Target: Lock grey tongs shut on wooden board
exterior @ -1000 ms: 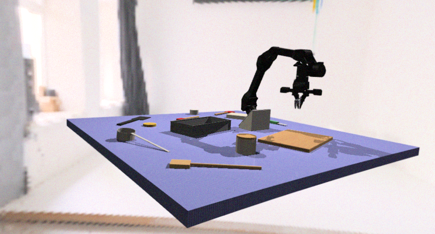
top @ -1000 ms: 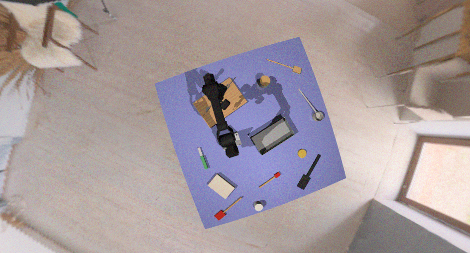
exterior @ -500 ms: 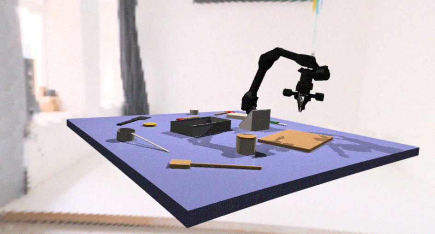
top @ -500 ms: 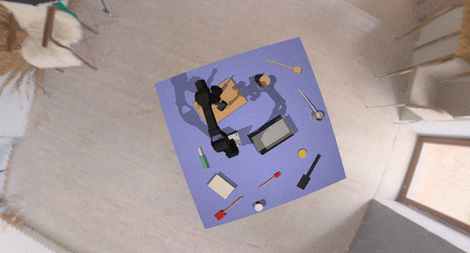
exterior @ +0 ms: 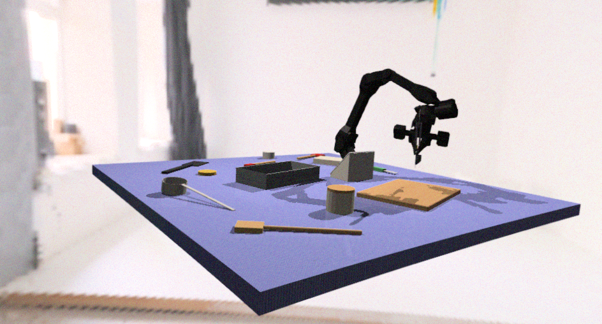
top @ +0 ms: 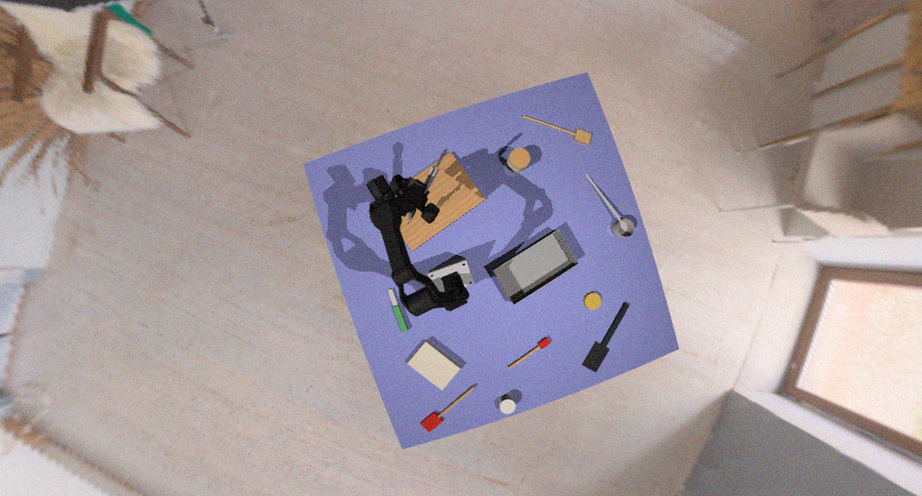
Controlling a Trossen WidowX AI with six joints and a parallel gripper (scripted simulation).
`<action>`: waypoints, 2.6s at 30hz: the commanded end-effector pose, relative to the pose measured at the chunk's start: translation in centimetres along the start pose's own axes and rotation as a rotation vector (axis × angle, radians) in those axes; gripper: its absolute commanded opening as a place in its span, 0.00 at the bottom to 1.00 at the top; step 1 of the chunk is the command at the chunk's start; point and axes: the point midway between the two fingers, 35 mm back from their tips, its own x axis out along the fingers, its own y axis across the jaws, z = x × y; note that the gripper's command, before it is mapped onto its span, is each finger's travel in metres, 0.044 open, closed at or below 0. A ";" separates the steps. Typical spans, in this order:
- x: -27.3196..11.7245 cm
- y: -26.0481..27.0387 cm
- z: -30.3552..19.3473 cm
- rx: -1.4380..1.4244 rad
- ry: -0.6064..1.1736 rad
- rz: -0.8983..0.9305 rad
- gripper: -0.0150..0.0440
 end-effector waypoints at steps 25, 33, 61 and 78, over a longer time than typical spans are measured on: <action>-2.6 -0.9 -0.9 0.066 -0.512 0.052 0.00; -2.6 -0.9 -0.9 0.066 -0.512 0.052 0.00; -1.7 -0.4 -0.5 0.044 -0.368 0.029 0.00; 0.1 -0.1 0.7 0.012 0.103 0.008 0.00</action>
